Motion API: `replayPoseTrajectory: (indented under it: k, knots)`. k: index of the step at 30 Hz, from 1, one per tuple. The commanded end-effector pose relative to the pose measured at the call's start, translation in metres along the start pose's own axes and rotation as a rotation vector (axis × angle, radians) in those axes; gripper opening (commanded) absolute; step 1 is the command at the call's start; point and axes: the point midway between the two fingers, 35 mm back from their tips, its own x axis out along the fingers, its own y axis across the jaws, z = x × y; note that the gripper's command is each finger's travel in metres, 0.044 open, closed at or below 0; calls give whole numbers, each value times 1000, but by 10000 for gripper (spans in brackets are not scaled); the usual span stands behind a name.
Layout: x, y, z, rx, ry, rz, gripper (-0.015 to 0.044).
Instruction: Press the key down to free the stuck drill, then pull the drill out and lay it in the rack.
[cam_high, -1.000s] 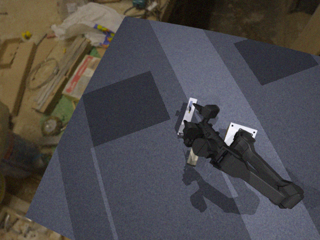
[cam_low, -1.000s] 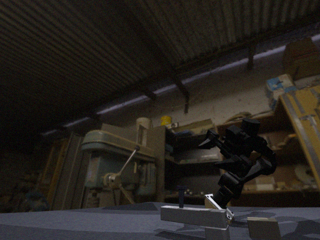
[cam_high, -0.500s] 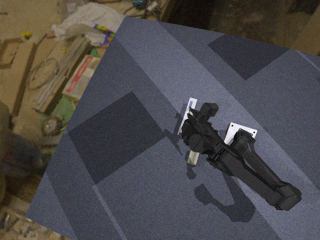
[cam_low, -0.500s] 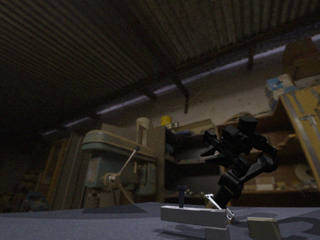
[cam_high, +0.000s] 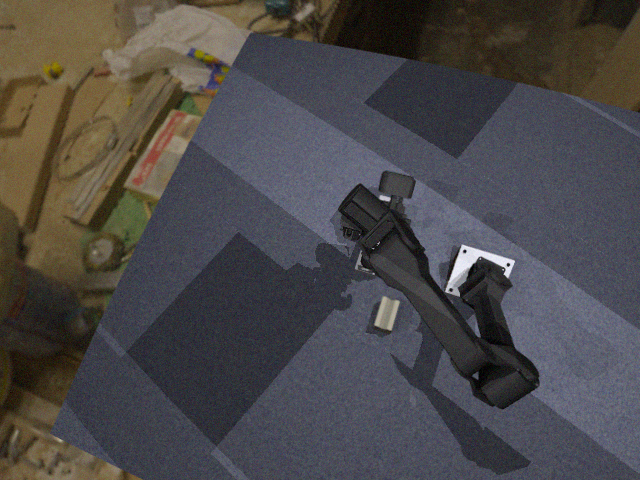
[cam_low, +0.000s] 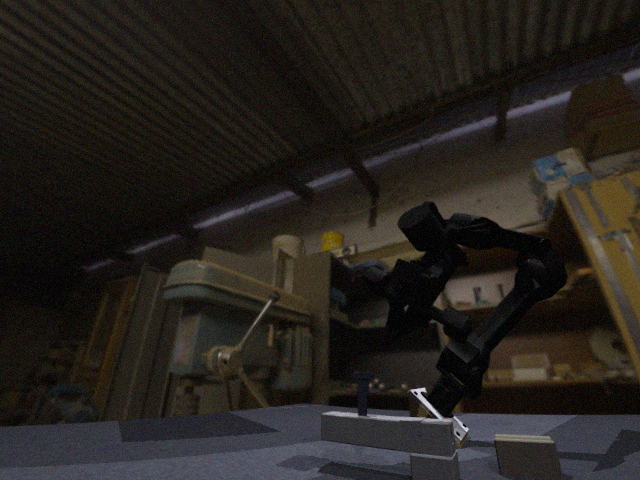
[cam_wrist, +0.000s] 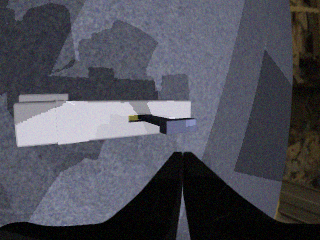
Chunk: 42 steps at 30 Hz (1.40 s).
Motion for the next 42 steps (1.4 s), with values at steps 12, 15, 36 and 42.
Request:
replayPoseTrajectory:
  k: [12, 15, 36, 42]
  knots:
    - [51, -31, 4, 84, 229, 621, 0]
    - [51, -31, 4, 84, 229, 621, 0]
    - [63, -22, 3, 83, 229, 622, 0]
    - [62, -22, 3, 83, 229, 622, 0]
